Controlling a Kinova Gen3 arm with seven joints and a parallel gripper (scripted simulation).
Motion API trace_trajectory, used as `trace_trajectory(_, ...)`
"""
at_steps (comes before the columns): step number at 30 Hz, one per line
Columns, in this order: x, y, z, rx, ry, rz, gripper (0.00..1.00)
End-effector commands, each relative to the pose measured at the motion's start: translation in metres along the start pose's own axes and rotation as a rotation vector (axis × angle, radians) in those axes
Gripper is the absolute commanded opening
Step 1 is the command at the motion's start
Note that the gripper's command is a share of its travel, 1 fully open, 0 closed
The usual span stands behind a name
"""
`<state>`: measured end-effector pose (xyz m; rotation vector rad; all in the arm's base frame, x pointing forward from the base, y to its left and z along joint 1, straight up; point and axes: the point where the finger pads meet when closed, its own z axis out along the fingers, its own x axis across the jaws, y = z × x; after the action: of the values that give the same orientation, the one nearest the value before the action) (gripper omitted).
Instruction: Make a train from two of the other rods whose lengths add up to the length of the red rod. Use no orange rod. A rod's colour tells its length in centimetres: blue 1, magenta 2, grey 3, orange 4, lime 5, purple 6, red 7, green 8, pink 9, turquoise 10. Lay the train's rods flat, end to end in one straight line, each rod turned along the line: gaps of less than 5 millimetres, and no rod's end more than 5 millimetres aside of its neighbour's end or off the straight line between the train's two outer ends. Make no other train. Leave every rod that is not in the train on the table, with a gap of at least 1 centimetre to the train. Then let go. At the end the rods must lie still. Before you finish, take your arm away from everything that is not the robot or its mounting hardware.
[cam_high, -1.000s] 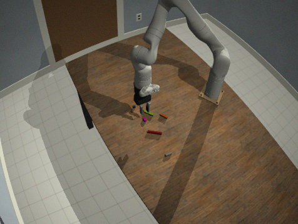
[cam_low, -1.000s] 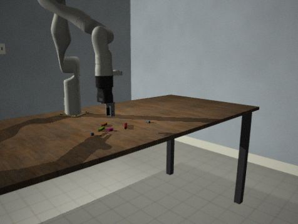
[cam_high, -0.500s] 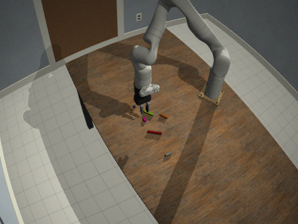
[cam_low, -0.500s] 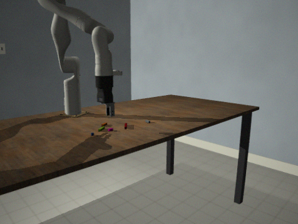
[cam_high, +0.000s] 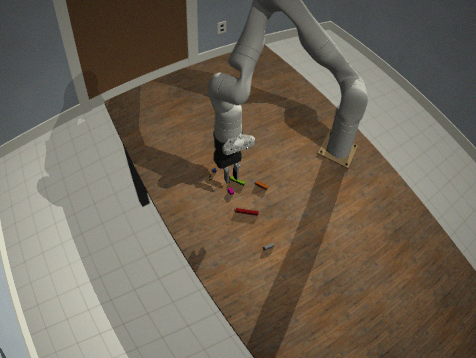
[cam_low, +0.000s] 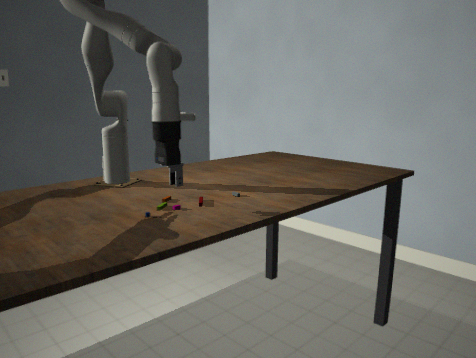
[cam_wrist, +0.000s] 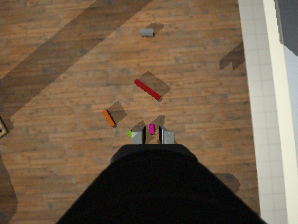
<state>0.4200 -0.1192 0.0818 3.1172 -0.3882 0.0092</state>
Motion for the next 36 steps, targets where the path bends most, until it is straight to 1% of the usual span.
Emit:
trace_trajectory(1,-0.001,0.003,0.002,-0.005,-0.004,-0.009,0.54)
trace_trajectory(19,-0.003,0.003,0.019,-0.005,-0.007,-0.013,0.54)
trace_trajectory(32,-0.002,0.003,0.039,-0.005,-0.007,-0.012,0.54)
trace_trajectory(36,-0.002,0.003,0.041,-0.005,-0.006,-0.012,0.54)
